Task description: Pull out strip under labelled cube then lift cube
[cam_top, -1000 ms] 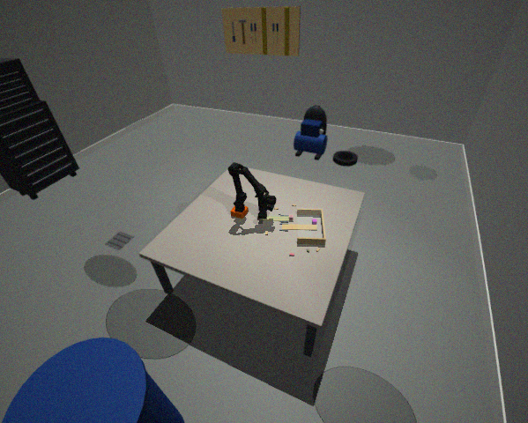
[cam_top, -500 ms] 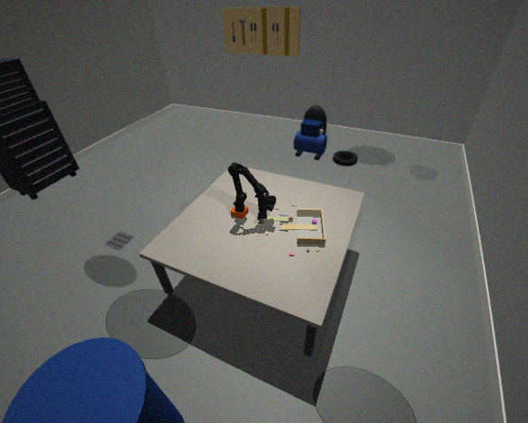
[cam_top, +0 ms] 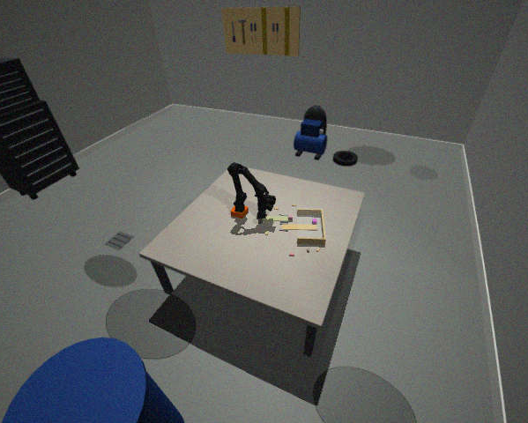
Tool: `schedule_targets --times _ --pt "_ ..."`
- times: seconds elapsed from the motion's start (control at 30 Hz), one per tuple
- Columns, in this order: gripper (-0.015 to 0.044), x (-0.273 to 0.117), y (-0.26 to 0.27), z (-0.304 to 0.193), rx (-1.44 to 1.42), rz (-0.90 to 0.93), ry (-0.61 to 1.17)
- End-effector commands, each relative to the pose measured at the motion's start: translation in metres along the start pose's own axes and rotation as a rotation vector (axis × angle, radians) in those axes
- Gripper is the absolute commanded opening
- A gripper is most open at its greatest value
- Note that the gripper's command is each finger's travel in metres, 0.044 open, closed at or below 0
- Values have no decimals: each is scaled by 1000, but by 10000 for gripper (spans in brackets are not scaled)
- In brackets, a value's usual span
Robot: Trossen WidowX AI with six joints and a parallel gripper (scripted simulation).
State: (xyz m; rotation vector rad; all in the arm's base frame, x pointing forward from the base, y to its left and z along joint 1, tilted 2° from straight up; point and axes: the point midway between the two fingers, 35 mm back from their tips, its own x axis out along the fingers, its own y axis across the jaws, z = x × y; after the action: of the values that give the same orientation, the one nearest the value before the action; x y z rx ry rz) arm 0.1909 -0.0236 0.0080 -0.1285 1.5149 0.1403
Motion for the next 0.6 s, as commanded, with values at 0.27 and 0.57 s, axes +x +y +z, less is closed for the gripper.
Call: schedule_targets --times 0.27,0.57 --pt "26 -36 -2 7 0 -1 -3" --pt "263 -36 -1 39 50 0 -6"
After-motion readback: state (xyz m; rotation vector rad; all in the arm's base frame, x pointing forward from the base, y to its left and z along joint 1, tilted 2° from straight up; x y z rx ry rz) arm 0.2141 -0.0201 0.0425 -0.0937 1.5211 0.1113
